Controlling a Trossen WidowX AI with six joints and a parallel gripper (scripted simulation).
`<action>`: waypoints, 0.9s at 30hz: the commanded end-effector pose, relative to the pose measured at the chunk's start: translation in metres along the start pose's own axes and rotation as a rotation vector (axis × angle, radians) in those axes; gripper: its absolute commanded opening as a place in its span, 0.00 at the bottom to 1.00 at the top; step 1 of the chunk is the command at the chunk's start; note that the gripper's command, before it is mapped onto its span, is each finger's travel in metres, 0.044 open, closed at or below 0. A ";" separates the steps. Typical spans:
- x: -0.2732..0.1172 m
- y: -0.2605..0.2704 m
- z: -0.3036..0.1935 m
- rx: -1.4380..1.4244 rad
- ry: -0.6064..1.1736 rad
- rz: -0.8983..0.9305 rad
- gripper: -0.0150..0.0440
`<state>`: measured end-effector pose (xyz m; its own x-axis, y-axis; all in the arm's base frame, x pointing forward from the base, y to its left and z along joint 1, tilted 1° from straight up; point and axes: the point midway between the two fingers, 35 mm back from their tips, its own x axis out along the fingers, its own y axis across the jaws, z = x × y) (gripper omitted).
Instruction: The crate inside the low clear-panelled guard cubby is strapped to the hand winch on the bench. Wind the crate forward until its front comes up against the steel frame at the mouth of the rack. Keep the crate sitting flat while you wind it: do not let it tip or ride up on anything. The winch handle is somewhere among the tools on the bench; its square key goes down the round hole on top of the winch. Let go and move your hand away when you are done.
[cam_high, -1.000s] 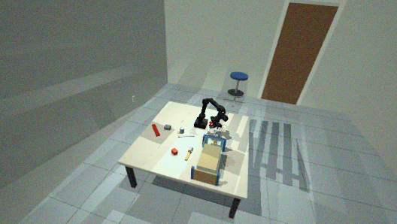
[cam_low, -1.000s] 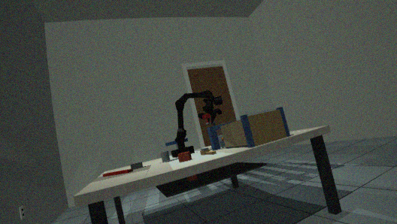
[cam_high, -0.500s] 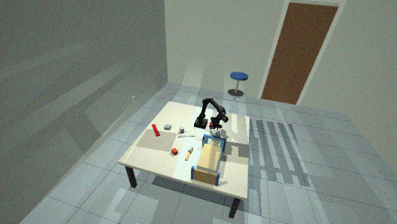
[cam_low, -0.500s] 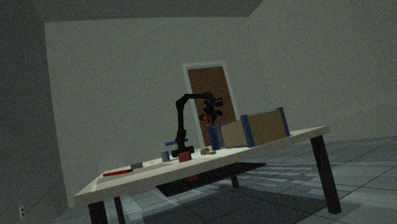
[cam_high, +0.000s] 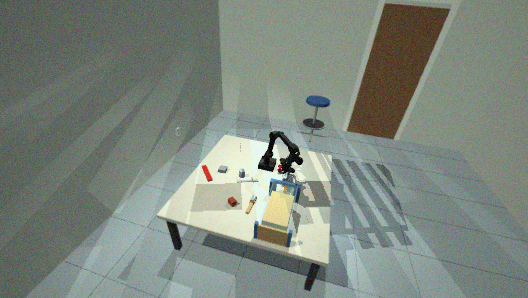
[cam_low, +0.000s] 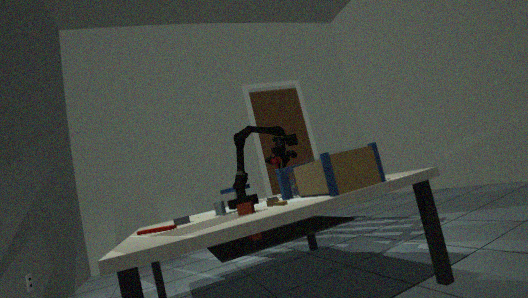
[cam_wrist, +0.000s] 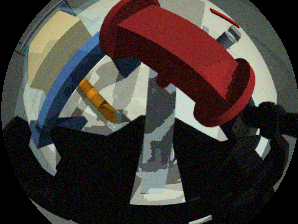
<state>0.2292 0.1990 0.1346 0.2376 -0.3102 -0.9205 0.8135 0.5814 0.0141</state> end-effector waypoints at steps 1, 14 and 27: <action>0.006 0.000 -0.001 0.000 -0.008 0.003 0.25; 0.022 -0.002 -0.007 0.000 -0.008 0.002 0.25; 0.008 0.001 -0.004 -0.001 -0.008 0.002 0.25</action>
<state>0.2277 0.1979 0.1210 0.2343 -0.3152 -0.9197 0.8125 0.5829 0.0071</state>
